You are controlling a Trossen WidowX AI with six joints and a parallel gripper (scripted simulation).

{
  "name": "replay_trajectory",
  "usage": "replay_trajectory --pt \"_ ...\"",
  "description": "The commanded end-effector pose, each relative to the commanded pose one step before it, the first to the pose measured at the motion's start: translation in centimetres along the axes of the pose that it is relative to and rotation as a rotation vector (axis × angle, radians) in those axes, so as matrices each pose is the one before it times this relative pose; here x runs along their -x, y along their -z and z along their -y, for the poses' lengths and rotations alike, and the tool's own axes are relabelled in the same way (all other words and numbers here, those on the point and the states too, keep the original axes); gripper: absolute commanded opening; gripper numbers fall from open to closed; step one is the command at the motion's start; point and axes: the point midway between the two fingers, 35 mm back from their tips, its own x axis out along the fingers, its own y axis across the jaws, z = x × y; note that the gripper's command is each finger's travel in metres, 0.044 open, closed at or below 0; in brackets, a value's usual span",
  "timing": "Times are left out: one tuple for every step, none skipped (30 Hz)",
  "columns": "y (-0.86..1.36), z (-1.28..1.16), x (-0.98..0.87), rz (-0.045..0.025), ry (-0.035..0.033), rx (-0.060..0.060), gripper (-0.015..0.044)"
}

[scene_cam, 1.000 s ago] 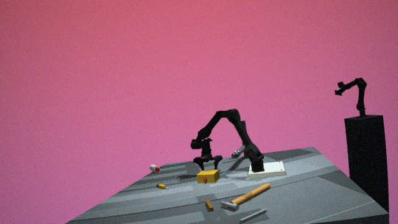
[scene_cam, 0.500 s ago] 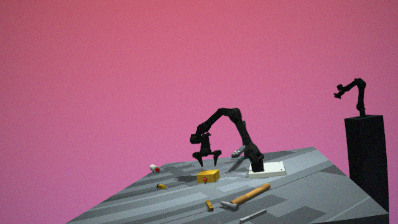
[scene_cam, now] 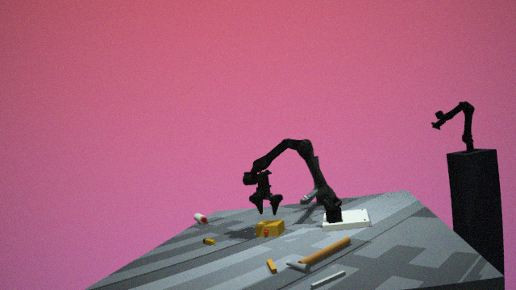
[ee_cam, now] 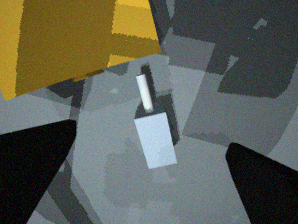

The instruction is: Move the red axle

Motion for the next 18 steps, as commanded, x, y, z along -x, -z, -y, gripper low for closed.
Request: replay_trajectory --pt "-2.311 -1.147 -0.105 -0.00035 -0.00327 -0.3722 0.044" --pt "-0.372 -0.408 0.006 0.00038 -0.00037 -0.0823 0.044" --pt "-0.328 -0.436 0.008 0.00037 -0.00031 -0.0825 0.044" --pt "-0.262 -0.463 -0.002 0.00066 -0.00094 -0.0833 0.044" --pt "-0.236 -0.49 0.007 0.00028 -0.00038 -0.0825 0.044" --pt "-0.187 -0.512 0.007 0.00035 -0.0004 -0.0824 0.044" --pt "-0.134 -0.525 0.007 0.00019 -0.00044 -0.0825 0.044" --pt "-0.082 -0.535 0.006 0.00014 -0.00047 -0.0825 0.044" --pt "-0.029 -0.539 0.006 0.00009 -0.00048 -0.0825 0.044" --pt "0.025 -0.538 0.005 0.00004 -0.0005 -0.0825 0.044" --pt "0.077 -0.532 0.005 -0.00002 -0.0005 -0.0825 0.044" --pt "0.129 -0.521 0.005 -0.00007 -0.0005 -0.0705 0.044" --pt "0.177 -0.512 0.005 -0.00009 -0.00036 -0.0448 0.044" --pt "0.192 -0.467 0.004 -0.00015 -0.00048 -0.0459 0.044" --pt "0.219 -0.452 0.004 -0.00018 -0.00047 -0.046 0.044" --pt "0.281 -0.416 -0.026 -0.00049 0.0009 -0.0456 0.044" --pt "0.256 -0.386 -0.001 -0.00024 -0.00022 -0.047 0.044" --pt "0.274 -0.378 0.005 -0.00024 -0.00051 -0.0469 0.044"
